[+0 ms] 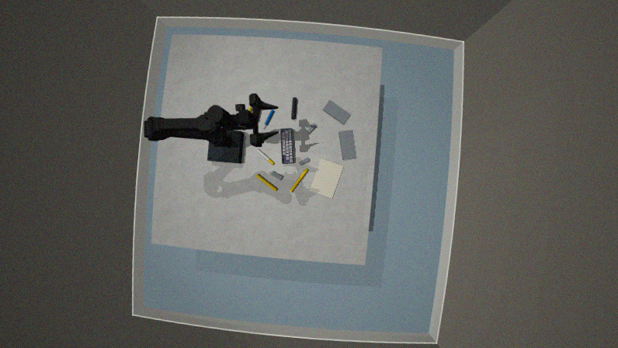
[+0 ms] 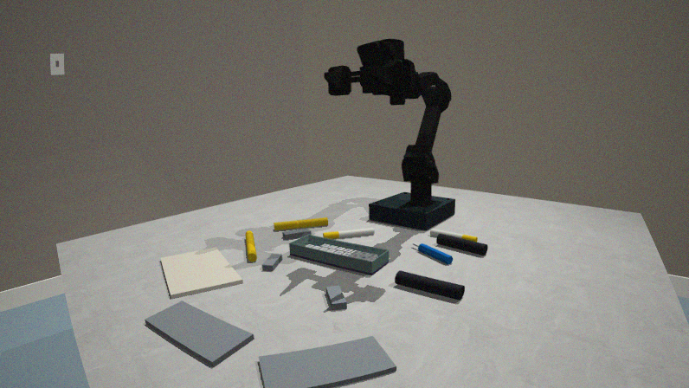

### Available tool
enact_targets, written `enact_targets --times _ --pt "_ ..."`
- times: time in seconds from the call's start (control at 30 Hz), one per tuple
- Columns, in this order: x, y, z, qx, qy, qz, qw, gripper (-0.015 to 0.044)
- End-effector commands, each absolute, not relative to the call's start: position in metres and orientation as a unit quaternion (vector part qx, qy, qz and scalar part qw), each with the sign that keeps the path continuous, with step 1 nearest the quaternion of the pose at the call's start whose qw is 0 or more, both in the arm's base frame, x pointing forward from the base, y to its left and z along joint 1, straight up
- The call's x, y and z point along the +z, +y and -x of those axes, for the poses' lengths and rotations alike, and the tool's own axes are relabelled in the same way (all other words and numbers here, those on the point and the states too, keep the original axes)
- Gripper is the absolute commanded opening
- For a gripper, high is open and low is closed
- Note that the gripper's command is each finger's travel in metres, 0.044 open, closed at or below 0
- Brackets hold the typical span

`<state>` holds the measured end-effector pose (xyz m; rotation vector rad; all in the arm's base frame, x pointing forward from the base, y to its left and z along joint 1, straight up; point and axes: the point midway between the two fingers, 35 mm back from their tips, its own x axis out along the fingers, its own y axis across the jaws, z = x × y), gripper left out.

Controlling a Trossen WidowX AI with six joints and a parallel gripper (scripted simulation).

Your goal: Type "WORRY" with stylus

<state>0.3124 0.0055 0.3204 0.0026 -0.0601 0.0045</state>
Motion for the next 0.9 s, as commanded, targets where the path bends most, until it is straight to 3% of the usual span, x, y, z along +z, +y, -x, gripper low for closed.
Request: enact_targets --times 0.0,0.27,0.53,0.73,0.87 --pt "0.318 0.006 -0.314 0.003 -0.024 -0.001 1.000 0.0414" --pt "0.219 0.015 -0.366 0.012 0.239 -0.004 0.971 0.0204" --pt "0.110 0.024 -0.369 0.016 0.507 0.001 0.862 0.0000" --pt "0.050 0.028 -0.346 0.011 0.665 0.006 0.747 0.0000" --pt "0.039 0.028 -0.340 0.006 0.696 0.005 0.718 0.0000"
